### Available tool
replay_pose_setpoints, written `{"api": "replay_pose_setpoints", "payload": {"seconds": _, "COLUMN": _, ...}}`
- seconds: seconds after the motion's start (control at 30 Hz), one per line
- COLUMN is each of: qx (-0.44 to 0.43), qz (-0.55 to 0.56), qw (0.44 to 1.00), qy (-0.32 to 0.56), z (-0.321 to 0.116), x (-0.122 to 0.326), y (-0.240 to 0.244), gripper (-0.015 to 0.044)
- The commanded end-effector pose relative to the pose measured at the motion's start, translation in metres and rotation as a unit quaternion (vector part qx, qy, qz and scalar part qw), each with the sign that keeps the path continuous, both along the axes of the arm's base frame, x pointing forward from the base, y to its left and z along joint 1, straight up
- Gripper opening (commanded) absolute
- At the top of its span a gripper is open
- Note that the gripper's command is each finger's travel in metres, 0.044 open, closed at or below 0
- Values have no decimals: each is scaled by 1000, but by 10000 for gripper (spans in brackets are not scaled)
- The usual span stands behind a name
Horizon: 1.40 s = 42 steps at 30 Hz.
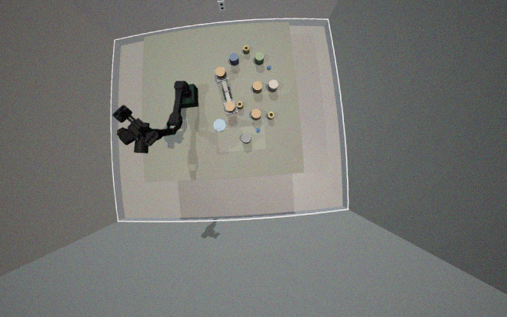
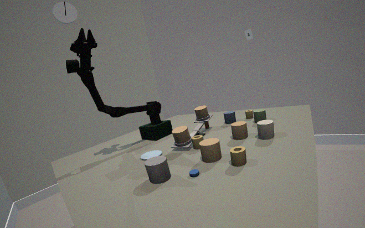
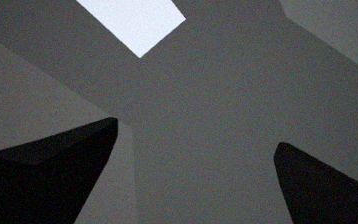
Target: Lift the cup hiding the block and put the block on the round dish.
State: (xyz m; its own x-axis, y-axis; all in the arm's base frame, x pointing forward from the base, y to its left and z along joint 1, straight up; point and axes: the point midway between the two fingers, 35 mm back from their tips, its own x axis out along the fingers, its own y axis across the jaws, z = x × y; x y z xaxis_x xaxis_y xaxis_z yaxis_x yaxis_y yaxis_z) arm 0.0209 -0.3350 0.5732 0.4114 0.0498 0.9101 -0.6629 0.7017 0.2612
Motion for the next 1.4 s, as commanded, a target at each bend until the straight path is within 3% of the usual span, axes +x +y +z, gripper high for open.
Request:
{"api": "replay_pose_setpoints", "payload": {"seconds": 0.0, "qx": -1, "qz": 0, "qw": 1000, "qy": 1, "z": 0, "x": -1, "y": 1, "gripper": 426}}
{"api": "replay_pose_setpoints", "payload": {"seconds": 0.4, "qx": -141, "qz": -75, "qw": 987, "qy": 10, "z": 18, "x": -48, "y": 115, "gripper": 440}}
{"api": "replay_pose_setpoints", "payload": {"seconds": 0.67, "qx": -252, "qz": -137, "qw": 958, "qy": 27, "z": 14, "x": -55, "y": 201, "gripper": 440}}
{"api": "replay_pose_setpoints", "payload": {"seconds": 1.03, "qx": -393, "qz": -200, "qw": 893, "qy": 87, "z": -17, "x": -23, "y": 303, "gripper": 440}}
{"api": "replay_pose_setpoints", "payload": {"seconds": 1.37, "qx": -494, "qz": -227, "qw": 820, "qy": 176, "z": -69, "x": 31, "y": 361, "gripper": 440}}
